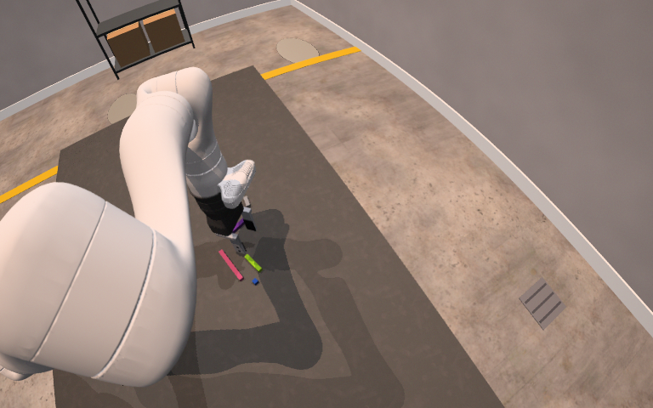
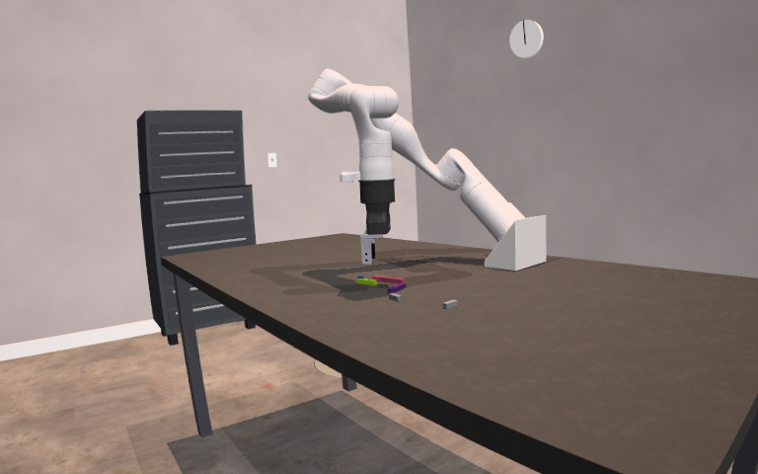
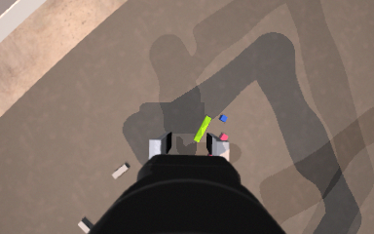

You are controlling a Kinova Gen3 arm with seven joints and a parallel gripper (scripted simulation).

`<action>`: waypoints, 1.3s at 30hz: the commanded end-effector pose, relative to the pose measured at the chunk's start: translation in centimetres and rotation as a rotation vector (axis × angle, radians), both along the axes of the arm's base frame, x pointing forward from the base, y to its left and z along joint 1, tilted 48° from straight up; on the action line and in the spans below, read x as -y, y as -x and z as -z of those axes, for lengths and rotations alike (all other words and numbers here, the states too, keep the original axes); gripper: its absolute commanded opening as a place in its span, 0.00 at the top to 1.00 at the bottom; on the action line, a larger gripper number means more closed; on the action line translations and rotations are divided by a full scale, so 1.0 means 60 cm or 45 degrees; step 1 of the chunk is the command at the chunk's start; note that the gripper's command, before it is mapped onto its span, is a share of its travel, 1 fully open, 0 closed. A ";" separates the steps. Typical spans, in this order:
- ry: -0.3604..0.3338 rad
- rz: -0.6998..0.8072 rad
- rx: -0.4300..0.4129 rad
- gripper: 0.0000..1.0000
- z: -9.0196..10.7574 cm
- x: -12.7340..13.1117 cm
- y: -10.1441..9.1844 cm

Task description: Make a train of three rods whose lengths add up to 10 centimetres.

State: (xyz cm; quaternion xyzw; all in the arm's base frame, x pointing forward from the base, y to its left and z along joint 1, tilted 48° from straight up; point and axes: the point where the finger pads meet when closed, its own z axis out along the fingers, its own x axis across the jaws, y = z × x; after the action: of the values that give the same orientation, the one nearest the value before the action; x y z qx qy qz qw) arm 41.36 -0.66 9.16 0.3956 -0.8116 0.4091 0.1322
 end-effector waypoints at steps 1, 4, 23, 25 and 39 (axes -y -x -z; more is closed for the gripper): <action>-0.028 0.099 0.143 0.00 -0.014 0.003 0.001; -0.047 0.204 0.270 0.00 -0.023 0.011 0.002; -0.162 0.787 0.964 0.00 -0.065 0.045 0.018; -0.175 0.851 1.039 0.00 -0.069 0.048 0.020; -0.248 1.190 1.429 0.00 -0.085 0.060 0.029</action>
State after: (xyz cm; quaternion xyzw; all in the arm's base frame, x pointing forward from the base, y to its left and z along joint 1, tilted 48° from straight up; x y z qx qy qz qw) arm 39.67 -4.45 13.93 -0.2230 -0.8793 0.3886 -0.1613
